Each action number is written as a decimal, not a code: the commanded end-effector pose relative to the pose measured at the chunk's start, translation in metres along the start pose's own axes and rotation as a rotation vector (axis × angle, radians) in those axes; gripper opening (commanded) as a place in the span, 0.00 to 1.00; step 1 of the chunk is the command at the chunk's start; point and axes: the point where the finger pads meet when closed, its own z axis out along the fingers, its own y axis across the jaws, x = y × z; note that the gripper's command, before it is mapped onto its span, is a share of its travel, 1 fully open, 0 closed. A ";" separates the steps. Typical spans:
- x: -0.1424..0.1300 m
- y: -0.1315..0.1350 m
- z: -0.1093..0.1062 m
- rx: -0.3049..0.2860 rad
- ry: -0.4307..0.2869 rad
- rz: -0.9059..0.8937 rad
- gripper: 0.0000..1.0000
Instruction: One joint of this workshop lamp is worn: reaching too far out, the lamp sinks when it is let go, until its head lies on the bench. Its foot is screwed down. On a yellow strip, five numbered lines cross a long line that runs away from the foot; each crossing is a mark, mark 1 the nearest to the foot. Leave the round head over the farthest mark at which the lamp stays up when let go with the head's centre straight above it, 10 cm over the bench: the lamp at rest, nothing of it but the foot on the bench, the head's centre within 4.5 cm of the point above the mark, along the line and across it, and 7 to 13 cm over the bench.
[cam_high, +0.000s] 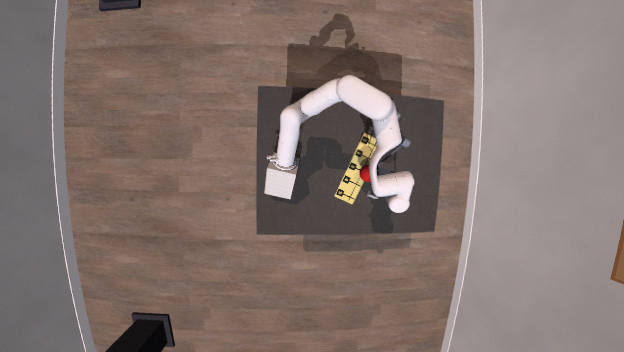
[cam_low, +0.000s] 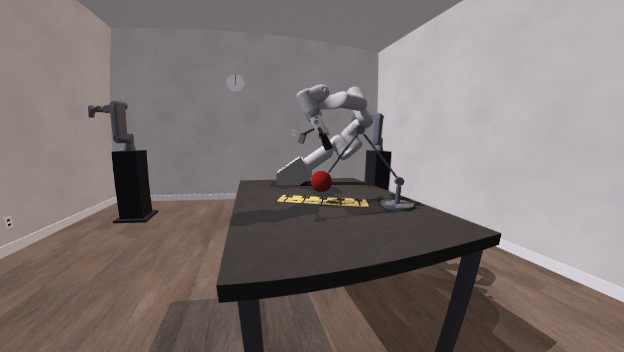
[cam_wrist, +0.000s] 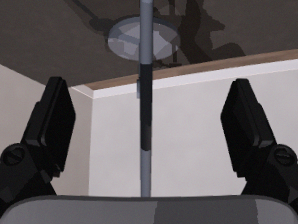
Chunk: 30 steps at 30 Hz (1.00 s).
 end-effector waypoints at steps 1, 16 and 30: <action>0.000 -0.001 0.003 0.007 0.004 -0.002 1.00; 0.000 -0.001 0.036 0.006 0.008 -0.001 1.00; 0.000 -0.001 0.072 0.005 0.013 0.000 1.00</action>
